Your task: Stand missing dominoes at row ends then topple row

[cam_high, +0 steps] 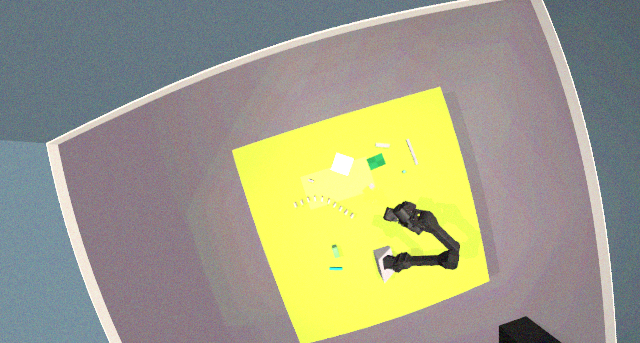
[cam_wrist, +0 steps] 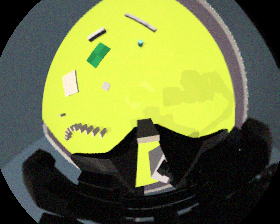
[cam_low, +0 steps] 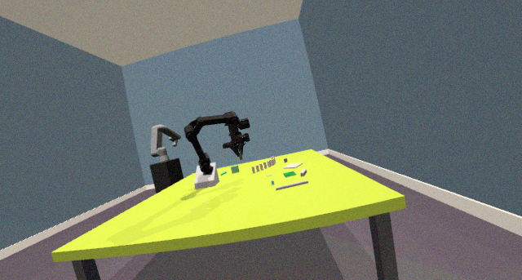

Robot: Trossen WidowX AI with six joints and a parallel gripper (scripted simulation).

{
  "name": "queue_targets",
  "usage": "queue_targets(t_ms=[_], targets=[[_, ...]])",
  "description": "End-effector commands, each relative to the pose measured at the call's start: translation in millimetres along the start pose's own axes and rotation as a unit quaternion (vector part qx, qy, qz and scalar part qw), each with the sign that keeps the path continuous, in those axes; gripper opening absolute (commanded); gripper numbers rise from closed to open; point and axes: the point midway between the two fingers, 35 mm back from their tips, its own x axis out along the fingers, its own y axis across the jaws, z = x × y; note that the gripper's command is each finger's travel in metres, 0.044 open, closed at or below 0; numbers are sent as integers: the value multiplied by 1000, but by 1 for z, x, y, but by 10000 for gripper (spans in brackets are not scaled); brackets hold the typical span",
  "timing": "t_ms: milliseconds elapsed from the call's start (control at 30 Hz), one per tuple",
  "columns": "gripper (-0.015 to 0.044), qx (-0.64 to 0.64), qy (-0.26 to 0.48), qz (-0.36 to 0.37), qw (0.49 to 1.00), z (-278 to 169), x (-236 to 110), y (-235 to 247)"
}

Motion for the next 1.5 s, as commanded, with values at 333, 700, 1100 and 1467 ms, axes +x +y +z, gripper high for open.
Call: queue_targets(t_ms=[333, 700, 1100, 1467], targets=[[107, -558, 9, -11, 830, -92, 11, 140], [107, -612, 10, -15, 791, -107, 15, 152], [107, -612, 10, -13, 791, -104, 52, 157], [107, -612, 9, -15, 791, -103, 113, 154]])
